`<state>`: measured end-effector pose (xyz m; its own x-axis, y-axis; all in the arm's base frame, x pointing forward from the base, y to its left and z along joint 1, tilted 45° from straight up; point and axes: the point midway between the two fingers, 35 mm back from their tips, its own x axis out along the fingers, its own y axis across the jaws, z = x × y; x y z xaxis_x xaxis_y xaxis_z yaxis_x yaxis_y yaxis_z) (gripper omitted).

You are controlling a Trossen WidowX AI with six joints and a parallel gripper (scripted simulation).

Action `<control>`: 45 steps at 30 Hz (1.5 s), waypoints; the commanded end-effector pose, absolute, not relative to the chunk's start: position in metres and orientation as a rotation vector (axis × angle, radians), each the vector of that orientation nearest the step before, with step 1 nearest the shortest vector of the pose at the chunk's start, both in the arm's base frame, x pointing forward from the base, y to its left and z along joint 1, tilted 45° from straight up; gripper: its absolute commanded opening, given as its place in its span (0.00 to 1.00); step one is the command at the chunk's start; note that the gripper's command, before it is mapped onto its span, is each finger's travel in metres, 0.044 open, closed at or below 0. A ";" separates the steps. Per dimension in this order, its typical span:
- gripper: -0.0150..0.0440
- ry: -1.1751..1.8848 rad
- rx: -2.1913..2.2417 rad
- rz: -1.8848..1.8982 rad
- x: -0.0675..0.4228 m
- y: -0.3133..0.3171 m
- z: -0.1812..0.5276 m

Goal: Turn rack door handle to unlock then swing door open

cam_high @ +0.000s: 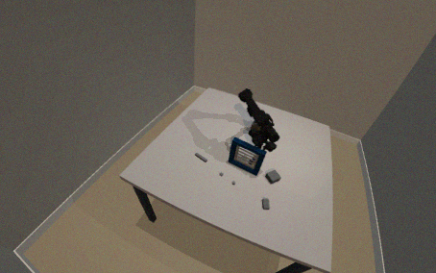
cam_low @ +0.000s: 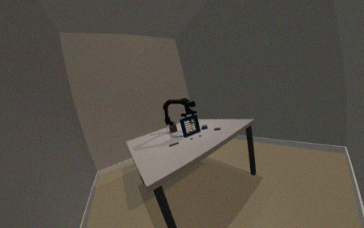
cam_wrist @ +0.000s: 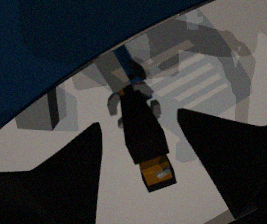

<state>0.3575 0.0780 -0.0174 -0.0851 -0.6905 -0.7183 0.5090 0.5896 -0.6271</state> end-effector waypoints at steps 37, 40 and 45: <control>0.72 0.403 0.857 -1.677 0.358 0.078 -0.017; 0.69 0.403 0.857 -1.677 0.358 0.078 -0.017; 0.63 0.403 0.857 -1.677 0.358 0.078 -0.017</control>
